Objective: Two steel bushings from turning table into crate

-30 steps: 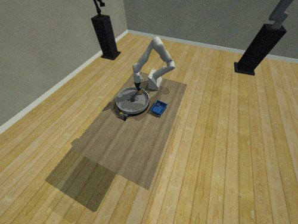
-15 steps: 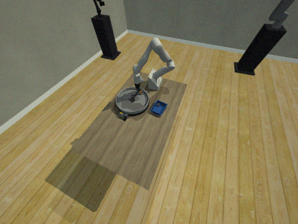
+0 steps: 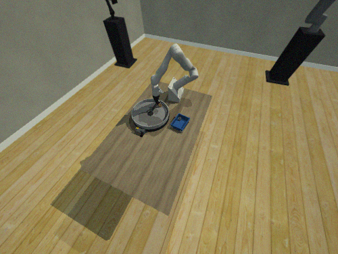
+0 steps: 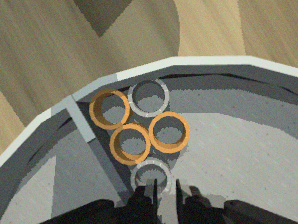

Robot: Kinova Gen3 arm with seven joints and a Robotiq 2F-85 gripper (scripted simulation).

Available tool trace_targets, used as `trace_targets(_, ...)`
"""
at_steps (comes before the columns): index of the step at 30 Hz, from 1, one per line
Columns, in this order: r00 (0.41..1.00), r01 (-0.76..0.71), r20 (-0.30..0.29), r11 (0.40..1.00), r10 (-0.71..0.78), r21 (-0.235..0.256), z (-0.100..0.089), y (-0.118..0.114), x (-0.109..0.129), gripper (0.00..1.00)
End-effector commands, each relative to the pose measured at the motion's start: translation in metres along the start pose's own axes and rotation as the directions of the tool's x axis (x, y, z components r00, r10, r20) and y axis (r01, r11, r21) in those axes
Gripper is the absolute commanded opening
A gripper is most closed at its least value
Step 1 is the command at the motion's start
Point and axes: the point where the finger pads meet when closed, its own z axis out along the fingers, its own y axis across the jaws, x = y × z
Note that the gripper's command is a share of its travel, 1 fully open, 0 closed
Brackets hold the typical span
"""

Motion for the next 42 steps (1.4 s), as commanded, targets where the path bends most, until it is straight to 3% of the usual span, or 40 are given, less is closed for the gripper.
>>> trace_targets(1, 1.000, -0.001, -0.003, 1.000, 0.001, -0.001, 0.001, 0.000, 0.001, 0.14)
trace_targets(8, 1.000, -0.001, -0.003, 1.000, 0.001, -0.001, 0.001, 0.000, 0.001, 0.14)
trace_targets(13, 1.000, -0.002, -0.004, 1.000, 0.002, -0.001, 0.017, -0.001, 0.001, 0.14)
trace_targets(42, 1.000, -0.002, -0.004, 1.000, 0.002, -0.001, 0.023, -0.001, 0.001, 0.14)
